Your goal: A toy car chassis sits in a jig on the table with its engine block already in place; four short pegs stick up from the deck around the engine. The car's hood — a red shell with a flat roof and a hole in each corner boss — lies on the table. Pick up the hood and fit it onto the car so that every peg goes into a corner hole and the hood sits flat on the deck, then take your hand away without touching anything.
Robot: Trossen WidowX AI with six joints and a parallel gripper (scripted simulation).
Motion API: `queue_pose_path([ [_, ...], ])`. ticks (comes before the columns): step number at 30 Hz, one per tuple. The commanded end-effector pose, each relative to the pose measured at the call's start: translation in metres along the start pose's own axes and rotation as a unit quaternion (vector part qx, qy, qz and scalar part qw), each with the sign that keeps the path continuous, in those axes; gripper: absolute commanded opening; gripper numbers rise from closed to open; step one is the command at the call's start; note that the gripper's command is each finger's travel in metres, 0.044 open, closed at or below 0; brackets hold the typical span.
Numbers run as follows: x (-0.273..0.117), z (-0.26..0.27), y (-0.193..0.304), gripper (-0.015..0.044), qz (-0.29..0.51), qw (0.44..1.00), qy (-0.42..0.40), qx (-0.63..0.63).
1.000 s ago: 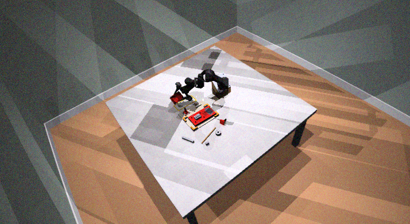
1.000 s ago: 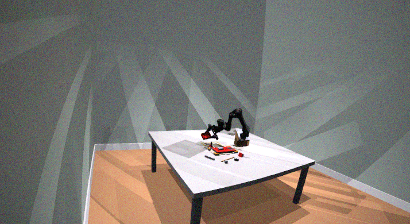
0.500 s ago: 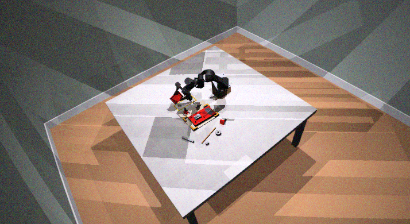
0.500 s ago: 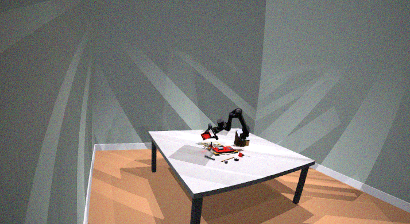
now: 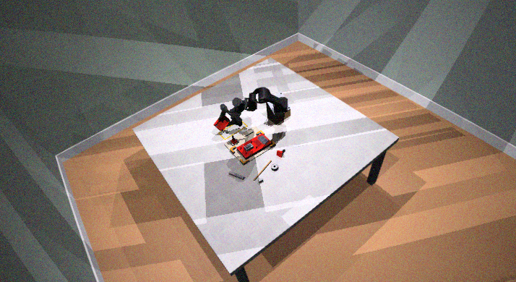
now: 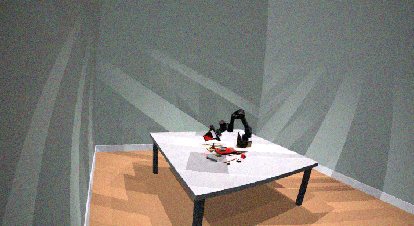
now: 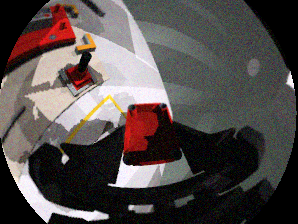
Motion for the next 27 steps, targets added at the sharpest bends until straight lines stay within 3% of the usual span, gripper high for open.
queue_pose_path([
  [1, 0.000, 0.000, 0.000, 0.0000, 0.000, 0.999, 0.001, -0.045],
  [14, 0.002, 0.005, 0.001, 0.0000, 0.000, 0.971, 0.001, -0.240],
  [27, 0.005, 0.016, 0.002, 0.0000, 0.000, 0.903, 0.000, -0.429],
])
Point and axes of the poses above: the point midway between the two fingers, 35 mm back from their tips, its own x axis out along the fingers, its own z axis across the jaws, y = z × x, the point moved 8 cm from there along -x, back along the fingers, and after that the axes turned 8 degrees about -x, right-handed, at the moved point
